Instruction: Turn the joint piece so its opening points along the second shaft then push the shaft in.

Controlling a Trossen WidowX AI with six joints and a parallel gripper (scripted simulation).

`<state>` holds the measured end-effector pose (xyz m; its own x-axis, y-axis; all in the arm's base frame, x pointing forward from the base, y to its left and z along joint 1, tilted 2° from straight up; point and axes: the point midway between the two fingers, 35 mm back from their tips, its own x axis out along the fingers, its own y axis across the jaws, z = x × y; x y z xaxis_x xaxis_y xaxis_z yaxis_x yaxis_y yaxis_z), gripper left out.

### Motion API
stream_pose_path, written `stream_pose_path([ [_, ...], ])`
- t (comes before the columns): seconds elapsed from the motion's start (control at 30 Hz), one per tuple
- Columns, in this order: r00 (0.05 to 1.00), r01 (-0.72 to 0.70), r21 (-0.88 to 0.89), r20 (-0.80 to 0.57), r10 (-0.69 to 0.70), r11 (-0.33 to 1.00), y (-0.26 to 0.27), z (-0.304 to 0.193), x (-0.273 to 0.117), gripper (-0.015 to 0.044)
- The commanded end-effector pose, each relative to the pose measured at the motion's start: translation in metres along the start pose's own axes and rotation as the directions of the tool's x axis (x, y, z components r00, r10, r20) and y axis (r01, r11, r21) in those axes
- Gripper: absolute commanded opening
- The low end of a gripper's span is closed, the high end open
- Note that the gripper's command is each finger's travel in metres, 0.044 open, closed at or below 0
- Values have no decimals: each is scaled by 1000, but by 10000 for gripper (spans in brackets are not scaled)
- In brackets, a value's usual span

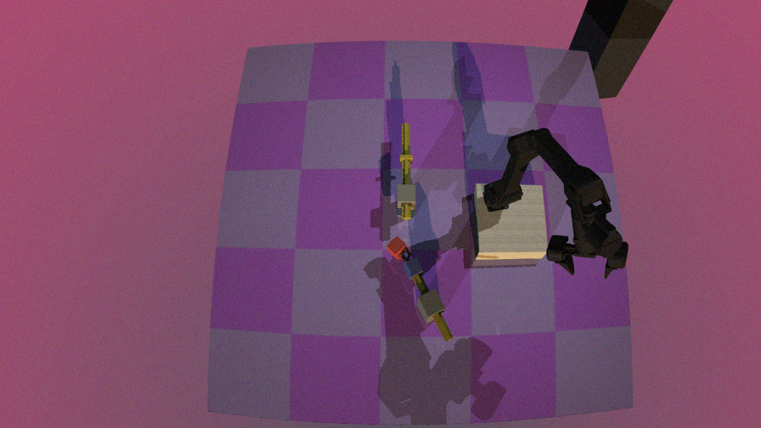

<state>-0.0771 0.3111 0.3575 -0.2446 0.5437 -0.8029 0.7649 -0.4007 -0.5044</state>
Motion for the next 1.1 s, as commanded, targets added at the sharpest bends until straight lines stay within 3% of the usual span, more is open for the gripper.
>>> stream_pose_path([
  [0.0,1000,0,0,0,0,1000,0,0,0,426],
  [0.13,999,-38,15,-33,39,999,15,-15,6,440],
  [0.6,902,-346,226,-189,389,911,183,-104,16,440],
  [0.83,791,-521,326,-165,590,789,288,-114,4,440],
  [1.07,661,-667,407,-65,748,624,391,-93,-19,440],
])
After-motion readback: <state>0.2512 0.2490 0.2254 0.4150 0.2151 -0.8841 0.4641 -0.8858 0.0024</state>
